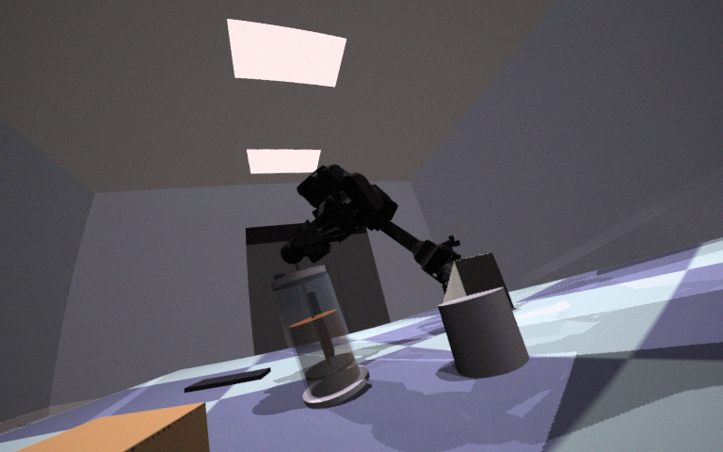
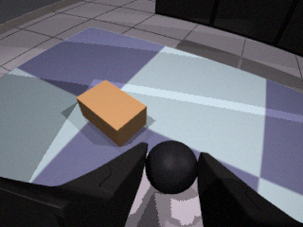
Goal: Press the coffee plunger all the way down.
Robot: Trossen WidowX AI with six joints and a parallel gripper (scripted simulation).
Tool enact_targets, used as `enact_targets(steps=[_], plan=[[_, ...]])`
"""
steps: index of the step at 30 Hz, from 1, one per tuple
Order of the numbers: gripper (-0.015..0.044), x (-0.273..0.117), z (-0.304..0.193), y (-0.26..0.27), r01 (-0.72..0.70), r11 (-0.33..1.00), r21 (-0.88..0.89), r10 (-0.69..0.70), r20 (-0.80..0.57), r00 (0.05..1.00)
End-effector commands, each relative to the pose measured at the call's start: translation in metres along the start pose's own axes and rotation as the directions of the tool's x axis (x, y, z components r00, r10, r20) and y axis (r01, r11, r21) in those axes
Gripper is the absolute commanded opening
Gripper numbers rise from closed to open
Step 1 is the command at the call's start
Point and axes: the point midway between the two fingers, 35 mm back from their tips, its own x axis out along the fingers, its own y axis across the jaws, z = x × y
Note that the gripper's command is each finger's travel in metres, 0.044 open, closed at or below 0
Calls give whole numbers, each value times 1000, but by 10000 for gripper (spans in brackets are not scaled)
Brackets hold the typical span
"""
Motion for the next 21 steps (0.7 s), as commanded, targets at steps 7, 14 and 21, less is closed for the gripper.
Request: enact_targets(steps=[7, 14, 21], plan=[[122, 0, 0, 0, 0, 1000, 0, 0, 0, 1000], [280, 0, 0, 0, 0, 1000, 0, 0, 0, 1000], [440, 0, 0, 0, 0, 1000, 0, 0, 0, 1000]])
